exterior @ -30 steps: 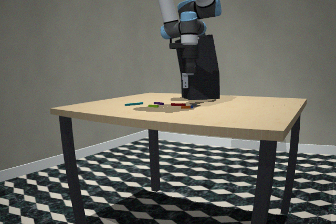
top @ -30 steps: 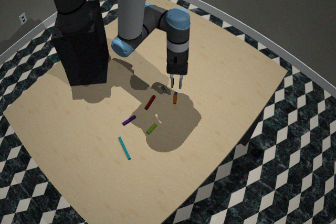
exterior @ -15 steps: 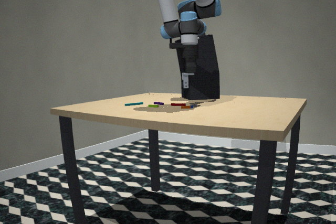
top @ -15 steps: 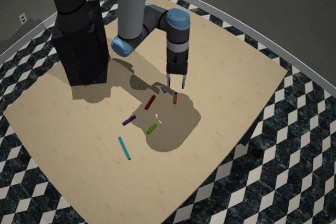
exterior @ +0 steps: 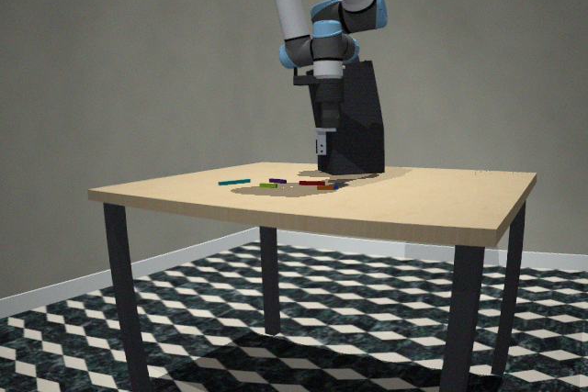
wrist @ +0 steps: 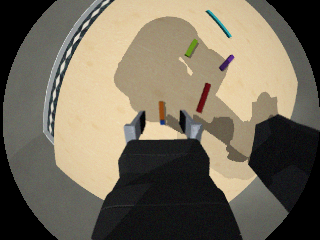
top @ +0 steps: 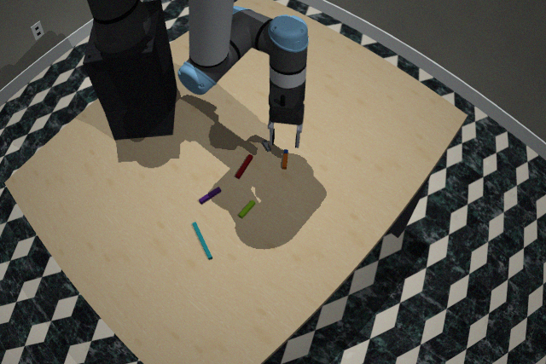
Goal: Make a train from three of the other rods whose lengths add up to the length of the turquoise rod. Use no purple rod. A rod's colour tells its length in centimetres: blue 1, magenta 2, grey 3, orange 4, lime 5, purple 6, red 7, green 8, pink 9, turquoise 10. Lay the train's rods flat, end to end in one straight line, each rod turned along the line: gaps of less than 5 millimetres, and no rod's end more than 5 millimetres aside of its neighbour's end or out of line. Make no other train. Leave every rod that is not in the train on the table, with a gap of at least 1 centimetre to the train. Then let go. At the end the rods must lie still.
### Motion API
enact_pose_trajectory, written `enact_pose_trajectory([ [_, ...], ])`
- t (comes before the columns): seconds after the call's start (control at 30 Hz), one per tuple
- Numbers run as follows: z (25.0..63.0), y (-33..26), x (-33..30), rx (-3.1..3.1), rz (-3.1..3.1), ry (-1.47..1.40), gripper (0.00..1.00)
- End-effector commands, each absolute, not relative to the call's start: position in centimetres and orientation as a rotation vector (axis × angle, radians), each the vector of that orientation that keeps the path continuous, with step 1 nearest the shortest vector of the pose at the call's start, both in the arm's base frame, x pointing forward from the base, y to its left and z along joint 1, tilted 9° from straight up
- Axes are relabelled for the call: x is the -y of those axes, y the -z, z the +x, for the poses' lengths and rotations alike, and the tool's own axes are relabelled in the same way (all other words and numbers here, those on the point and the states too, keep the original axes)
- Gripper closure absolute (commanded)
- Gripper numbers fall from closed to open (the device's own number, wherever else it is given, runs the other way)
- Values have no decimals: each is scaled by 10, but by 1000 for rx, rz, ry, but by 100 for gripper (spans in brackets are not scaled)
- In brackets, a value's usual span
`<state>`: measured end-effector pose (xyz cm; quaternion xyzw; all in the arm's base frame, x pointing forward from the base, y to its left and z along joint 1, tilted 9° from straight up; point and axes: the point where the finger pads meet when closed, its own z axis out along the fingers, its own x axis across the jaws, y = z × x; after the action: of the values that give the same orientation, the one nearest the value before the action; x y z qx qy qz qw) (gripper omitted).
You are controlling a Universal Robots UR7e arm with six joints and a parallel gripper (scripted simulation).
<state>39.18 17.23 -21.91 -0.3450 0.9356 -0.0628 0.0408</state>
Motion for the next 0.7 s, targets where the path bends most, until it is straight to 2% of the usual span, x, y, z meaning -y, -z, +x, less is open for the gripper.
enact_pose_trajectory([
  [0.0, 404, 220, -135, -2926, -869, 180, 0],
  [0.07, 404, 220, -135, -2926, -869, 180, 0],
  [0.43, 427, 222, -36, -3010, -373, 156, 0],
  [0.67, 430, 221, -22, -3013, -306, 154, 0],
])
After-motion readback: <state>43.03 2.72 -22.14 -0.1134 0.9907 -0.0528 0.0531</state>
